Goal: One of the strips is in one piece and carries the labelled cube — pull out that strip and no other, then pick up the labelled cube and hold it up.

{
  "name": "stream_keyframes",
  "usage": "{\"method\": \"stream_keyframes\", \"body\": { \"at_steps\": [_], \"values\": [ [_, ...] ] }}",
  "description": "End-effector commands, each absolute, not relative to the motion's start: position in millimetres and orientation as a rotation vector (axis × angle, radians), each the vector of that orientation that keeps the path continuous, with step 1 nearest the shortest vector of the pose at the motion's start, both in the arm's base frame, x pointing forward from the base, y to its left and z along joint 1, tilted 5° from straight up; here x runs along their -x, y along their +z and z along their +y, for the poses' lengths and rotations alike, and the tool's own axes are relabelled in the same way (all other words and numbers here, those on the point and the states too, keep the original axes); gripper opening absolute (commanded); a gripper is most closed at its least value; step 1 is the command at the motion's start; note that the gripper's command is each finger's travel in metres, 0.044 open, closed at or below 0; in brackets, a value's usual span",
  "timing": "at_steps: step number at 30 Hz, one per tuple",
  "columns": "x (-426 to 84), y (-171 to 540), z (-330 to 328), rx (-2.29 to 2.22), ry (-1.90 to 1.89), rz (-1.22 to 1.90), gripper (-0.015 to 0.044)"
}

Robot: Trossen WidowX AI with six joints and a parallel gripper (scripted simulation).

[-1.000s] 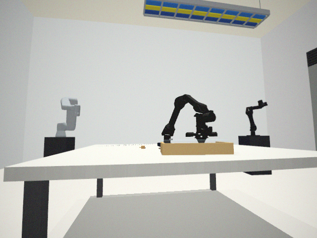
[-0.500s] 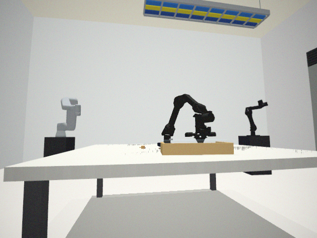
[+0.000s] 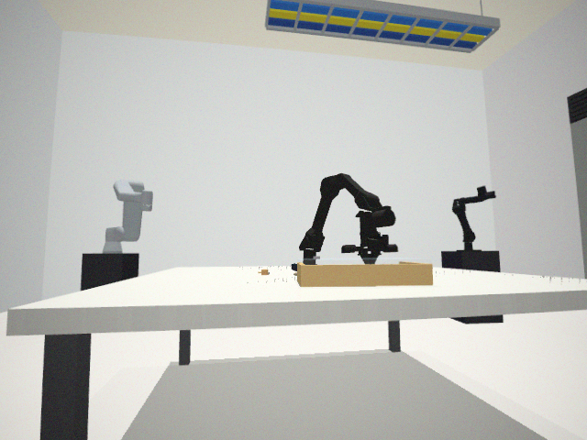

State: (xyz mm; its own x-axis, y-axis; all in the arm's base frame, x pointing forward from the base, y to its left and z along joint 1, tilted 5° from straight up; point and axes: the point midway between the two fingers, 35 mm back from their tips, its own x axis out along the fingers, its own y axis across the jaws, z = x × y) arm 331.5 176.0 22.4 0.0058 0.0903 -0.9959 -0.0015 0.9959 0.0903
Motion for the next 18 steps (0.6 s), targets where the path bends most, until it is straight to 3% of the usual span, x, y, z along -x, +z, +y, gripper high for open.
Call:
{"method": "stream_keyframes", "body": {
  "at_steps": [1, 18],
  "values": [
    [-319, 17, 177, -0.064, 0.070, 1.584, 0.0000],
    [-293, 17, 178, -0.065, 0.070, 1.586, 0.0000]
  ]
}}
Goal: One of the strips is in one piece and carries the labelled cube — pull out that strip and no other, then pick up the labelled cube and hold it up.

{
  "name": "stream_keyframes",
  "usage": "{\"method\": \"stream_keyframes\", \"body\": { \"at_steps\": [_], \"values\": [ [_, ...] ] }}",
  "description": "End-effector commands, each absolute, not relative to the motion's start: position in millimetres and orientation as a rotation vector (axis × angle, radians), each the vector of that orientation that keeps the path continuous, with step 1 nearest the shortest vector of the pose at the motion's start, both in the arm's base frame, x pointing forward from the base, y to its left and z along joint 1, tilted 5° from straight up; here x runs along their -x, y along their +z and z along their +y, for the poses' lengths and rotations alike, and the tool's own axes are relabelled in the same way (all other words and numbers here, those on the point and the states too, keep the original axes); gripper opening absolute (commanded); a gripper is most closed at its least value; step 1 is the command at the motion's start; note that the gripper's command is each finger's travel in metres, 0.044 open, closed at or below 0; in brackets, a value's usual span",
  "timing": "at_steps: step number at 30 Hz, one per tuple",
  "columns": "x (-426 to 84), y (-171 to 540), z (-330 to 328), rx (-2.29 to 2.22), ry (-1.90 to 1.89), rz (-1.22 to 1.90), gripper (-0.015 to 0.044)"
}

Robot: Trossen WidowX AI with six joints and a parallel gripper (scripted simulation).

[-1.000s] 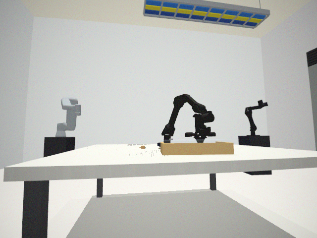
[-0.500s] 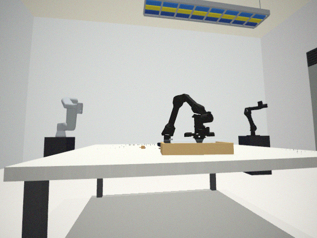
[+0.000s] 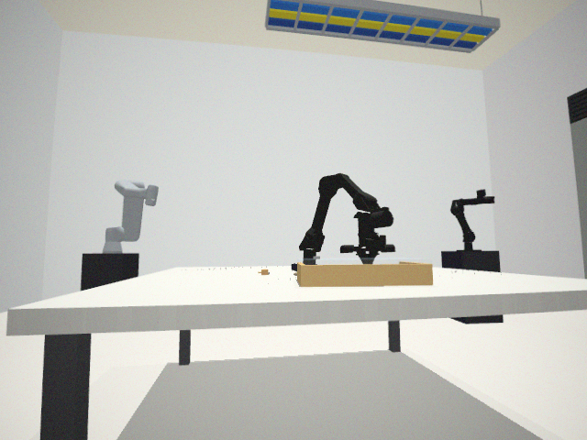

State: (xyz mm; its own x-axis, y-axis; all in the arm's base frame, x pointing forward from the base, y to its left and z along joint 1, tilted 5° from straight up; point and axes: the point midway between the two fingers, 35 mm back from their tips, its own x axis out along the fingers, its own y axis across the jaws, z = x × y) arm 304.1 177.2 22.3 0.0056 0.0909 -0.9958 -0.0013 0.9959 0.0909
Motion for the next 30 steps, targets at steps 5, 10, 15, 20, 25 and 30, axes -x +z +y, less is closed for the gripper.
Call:
{"method": "stream_keyframes", "body": {
  "at_steps": [5, 10, 15, 20, 25, 30],
  "values": [
    [-285, 17, 178, -0.065, 0.070, 1.587, 0.0000],
    [-278, 17, 178, -0.065, 0.070, 1.587, 0.0000],
    [-270, 17, 178, -0.065, 0.070, 1.588, 0.0000],
    [-263, 17, 179, -0.065, 0.070, 1.589, 0.0000],
    [-256, 17, 179, -0.065, 0.070, 1.589, 0.0000],
    [-248, 17, 179, -0.065, 0.070, 1.590, 0.0000]
  ]
}}
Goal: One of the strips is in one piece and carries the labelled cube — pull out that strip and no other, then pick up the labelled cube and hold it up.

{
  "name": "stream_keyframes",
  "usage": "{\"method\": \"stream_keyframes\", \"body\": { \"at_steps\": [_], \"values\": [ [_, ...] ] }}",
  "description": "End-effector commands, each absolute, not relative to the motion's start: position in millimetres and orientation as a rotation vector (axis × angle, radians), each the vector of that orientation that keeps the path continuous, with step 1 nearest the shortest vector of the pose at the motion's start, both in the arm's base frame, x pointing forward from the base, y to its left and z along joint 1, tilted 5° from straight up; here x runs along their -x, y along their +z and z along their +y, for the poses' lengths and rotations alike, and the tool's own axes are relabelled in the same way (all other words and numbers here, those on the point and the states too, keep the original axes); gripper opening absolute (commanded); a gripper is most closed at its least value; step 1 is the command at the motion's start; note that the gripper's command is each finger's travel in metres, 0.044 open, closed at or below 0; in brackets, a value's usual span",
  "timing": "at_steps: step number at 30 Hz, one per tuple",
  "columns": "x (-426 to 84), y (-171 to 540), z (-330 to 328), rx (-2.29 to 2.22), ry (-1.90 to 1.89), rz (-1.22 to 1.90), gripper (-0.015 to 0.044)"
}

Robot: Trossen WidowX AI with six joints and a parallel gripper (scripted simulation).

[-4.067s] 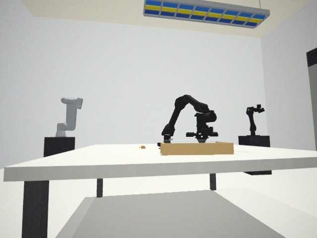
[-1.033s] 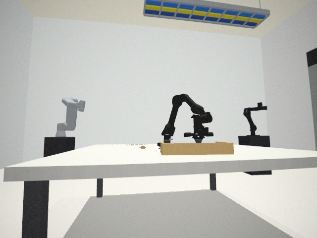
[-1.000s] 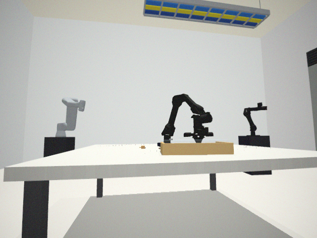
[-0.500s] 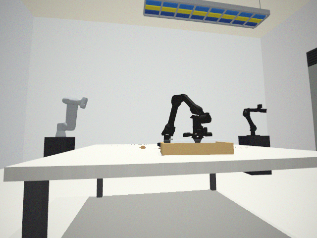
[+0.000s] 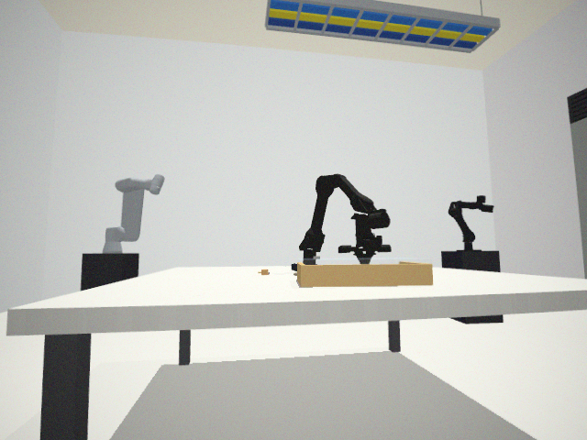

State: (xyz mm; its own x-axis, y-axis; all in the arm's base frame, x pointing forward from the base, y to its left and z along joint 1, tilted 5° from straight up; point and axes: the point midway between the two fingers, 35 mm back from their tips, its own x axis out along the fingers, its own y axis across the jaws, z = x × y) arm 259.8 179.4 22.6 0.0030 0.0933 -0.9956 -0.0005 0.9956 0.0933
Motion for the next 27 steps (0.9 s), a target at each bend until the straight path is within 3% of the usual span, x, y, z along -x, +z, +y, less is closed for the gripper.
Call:
{"method": "stream_keyframes", "body": {
  "at_steps": [1, 27],
  "values": [
    [-247, 17, 179, -0.065, 0.070, 1.590, 0.0000],
    [-209, 18, 180, -0.065, 0.070, 1.593, 0.0000]
  ]
}}
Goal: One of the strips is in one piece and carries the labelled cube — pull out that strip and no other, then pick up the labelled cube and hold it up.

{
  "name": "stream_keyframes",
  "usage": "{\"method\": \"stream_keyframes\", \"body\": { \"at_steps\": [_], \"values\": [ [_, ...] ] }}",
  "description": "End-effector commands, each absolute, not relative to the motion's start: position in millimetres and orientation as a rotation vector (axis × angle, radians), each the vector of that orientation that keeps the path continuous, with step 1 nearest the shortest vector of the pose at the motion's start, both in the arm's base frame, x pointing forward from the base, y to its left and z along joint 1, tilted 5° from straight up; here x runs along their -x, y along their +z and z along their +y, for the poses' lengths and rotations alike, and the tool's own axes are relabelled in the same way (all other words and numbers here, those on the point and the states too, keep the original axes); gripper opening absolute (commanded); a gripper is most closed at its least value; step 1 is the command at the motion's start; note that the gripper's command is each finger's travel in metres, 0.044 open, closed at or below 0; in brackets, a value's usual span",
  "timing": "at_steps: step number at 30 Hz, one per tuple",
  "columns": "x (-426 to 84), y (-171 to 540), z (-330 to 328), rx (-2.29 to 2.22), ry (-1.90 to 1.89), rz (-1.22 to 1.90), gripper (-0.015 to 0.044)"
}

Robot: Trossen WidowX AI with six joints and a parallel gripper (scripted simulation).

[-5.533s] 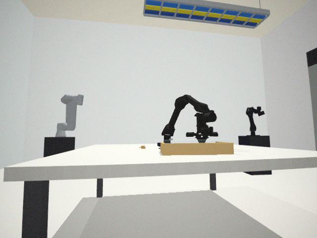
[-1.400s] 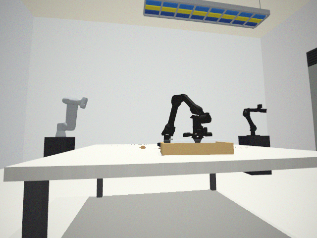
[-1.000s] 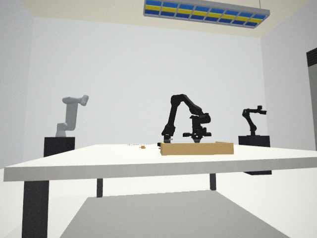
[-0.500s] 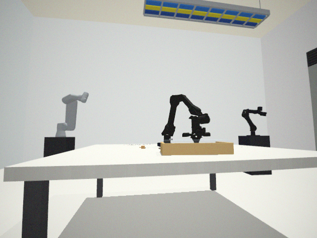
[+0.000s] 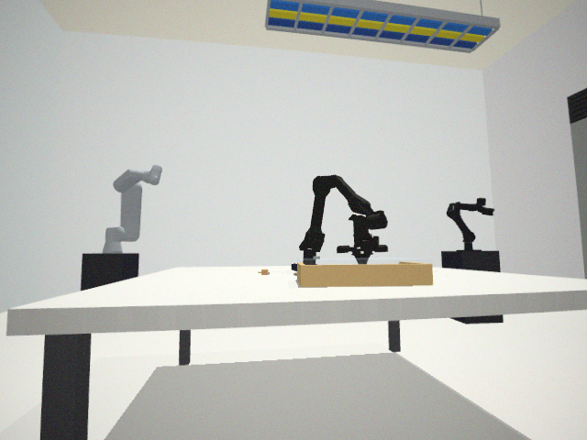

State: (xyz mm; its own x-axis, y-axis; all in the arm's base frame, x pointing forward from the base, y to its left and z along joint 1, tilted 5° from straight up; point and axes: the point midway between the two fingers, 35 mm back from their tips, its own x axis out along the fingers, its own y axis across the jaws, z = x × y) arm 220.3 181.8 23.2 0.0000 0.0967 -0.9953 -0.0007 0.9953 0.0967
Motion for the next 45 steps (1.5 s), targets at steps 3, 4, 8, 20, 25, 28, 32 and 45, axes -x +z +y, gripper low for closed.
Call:
{"method": "stream_keyframes", "body": {
  "at_steps": [3, 4, 8, 20, 25, 28, 32, 45],
  "values": [
    [-204, 18, 180, -0.065, 0.070, 1.594, 0.0000],
    [-202, 18, 180, -0.065, 0.070, 1.594, 0.0000],
    [-201, 18, 180, -0.065, 0.070, 1.594, 0.0000],
    [-211, 65, 179, -0.065, 0.070, 1.593, 0.0000],
    [-235, 64, 177, 0.006, 0.142, 1.585, 0.0131],
    [-243, 64, 176, 0.008, 0.144, 1.585, 0.0210],
    [-257, 65, 174, 0.008, 0.144, 1.583, 0.0315],
    [-301, 69, 169, 0.009, 0.143, 1.580, 0.0440]
  ]
}}
